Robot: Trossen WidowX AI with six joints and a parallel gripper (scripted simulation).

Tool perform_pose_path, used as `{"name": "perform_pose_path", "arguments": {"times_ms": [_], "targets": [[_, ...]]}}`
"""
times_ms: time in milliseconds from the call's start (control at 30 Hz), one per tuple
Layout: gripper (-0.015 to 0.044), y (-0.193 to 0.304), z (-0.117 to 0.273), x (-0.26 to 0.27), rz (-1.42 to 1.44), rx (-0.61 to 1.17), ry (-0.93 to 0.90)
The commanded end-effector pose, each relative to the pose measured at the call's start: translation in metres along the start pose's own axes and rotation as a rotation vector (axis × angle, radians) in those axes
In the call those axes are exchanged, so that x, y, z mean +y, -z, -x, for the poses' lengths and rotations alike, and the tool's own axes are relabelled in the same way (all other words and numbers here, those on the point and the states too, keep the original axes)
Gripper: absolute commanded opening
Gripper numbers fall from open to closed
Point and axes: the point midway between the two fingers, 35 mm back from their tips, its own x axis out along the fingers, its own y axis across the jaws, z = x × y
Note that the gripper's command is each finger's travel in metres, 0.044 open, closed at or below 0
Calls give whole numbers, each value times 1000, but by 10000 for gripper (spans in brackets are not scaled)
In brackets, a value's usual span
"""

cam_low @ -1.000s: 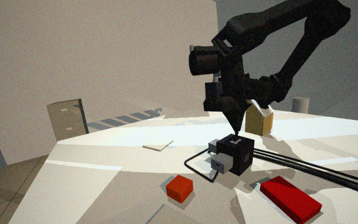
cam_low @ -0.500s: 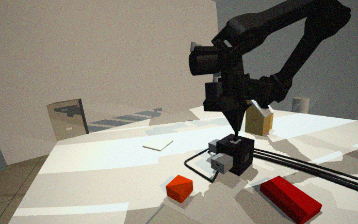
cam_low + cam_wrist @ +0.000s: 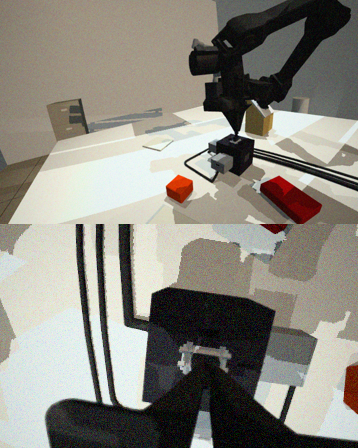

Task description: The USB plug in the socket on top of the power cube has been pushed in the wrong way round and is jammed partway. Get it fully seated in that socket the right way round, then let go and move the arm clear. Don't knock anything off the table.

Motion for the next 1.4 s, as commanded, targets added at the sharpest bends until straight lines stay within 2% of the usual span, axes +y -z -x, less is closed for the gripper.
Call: {"name": "perform_pose_path", "arguments": {"times_ms": [0,533,667,1367], "targets": [[0,-1,-3,0,3,-2,-5],[0,-1,-3,0,3,-2,-5],[95,0,0,0,-1,0,1],[95,0,3,0,0,0,2]]}}
